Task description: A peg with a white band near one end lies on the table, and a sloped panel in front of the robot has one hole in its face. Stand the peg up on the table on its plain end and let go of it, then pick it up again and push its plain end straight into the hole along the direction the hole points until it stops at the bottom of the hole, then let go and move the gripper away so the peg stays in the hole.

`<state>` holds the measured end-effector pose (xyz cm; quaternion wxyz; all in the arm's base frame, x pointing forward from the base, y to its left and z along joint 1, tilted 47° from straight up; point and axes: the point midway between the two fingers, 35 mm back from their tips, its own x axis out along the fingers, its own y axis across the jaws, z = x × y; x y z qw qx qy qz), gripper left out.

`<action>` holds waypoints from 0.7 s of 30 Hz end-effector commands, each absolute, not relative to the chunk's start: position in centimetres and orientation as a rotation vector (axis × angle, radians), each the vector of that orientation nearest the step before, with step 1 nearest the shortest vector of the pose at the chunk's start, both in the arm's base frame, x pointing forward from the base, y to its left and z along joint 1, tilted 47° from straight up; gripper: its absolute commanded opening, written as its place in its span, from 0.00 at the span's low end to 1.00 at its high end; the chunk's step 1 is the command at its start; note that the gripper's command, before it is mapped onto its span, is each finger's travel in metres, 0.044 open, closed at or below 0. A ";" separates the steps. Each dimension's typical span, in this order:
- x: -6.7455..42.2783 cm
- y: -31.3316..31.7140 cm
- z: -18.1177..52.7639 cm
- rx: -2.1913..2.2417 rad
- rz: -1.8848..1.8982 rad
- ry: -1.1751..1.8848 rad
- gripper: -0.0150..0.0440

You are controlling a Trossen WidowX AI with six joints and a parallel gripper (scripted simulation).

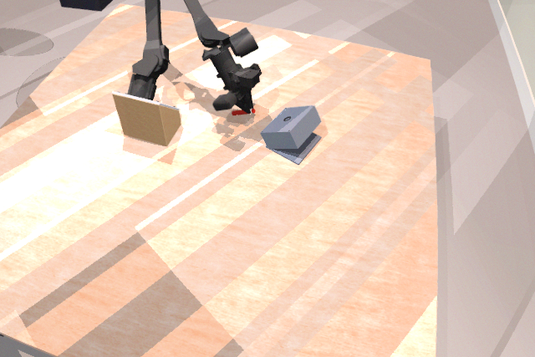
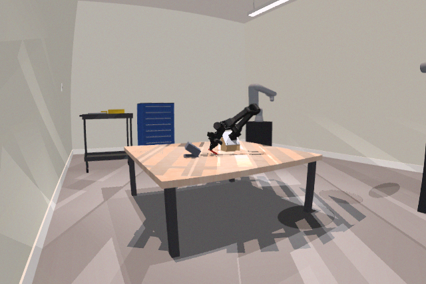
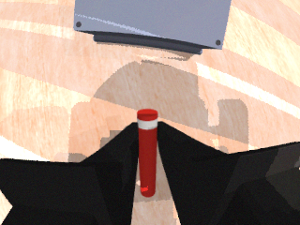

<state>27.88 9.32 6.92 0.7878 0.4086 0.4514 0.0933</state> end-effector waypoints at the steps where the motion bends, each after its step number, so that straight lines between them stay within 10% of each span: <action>1: 27.5 9.3 7.0 0.885 0.185 0.945 0.34; 21: 26.3 9.1 7.5 0.888 0.105 0.783 0.34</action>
